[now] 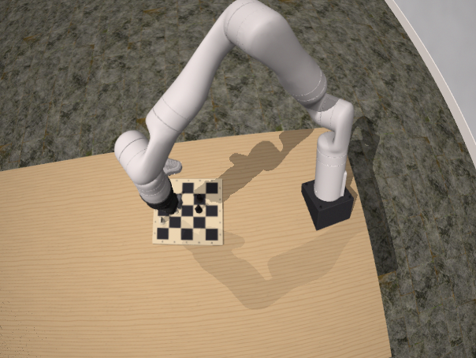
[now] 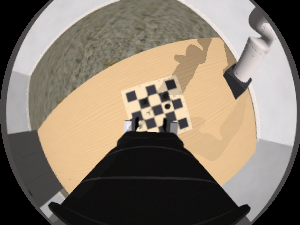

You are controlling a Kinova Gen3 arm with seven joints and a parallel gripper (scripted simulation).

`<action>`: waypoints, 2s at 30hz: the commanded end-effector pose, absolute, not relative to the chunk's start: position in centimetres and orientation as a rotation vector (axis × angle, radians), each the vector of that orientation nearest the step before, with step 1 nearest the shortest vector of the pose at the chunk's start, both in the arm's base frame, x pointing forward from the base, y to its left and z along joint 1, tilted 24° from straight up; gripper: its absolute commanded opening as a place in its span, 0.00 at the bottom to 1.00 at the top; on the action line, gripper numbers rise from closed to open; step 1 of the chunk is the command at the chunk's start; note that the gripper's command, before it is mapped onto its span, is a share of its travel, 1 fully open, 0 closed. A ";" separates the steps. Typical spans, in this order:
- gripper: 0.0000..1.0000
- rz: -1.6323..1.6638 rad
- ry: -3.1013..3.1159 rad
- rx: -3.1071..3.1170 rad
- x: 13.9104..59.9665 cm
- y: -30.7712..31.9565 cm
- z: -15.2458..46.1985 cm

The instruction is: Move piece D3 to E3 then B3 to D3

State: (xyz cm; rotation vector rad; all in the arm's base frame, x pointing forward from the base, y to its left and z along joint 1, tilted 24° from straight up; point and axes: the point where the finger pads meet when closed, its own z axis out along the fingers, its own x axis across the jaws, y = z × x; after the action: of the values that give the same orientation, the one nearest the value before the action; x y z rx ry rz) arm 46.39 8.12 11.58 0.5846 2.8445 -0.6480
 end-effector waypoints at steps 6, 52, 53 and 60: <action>1.00 -0.551 2.834 0.627 46.6 7.0 13.2; 1.00 -0.526 2.653 1.133 44.5 6.5 11.5; 1.00 -0.524 2.634 1.172 44.4 6.4 11.4; 1.00 -0.508 2.516 1.383 43.7 6.3 10.7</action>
State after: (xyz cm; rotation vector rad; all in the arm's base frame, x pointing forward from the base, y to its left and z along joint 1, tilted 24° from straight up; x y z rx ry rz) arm 43.86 6.08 11.16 1.3433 2.5442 -0.5148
